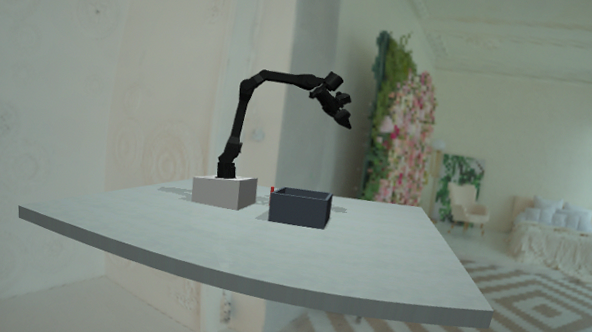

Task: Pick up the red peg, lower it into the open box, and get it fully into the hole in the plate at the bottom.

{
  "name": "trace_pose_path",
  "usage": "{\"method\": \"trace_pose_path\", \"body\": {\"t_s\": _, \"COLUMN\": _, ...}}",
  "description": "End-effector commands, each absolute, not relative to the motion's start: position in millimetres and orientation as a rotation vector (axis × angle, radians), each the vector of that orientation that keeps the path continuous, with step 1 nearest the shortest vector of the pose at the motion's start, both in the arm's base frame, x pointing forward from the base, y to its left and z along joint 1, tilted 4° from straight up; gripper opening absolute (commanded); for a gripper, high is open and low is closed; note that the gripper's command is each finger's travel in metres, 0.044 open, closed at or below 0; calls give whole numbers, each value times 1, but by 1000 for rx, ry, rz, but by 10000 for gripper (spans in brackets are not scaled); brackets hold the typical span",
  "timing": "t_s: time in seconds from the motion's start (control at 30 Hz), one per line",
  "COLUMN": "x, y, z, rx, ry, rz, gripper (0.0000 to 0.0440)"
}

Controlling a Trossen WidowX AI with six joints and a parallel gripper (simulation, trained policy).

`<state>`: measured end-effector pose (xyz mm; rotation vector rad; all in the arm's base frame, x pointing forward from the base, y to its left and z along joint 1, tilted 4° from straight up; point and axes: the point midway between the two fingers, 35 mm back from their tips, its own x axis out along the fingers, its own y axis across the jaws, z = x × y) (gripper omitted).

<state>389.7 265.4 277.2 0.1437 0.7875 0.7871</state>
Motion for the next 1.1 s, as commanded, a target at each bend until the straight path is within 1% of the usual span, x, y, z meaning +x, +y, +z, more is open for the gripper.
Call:
{"method": "trace_pose_path", "body": {"t_s": 0.0, "x": 377, "y": 255, "z": 261, "rx": 191, "ry": 887, "rz": 713, "gripper": 440}}
{"method": "trace_pose_path", "body": {"t_s": 0.6, "x": 293, "y": 217, "z": 191, "rx": 385, "ry": 1340, "rz": 283, "gripper": 440}}
{"method": "trace_pose_path", "body": {"t_s": 1.07, "x": 218, "y": 183, "z": 141, "rx": 443, "ry": 1585, "rz": -171, "gripper": 440}}
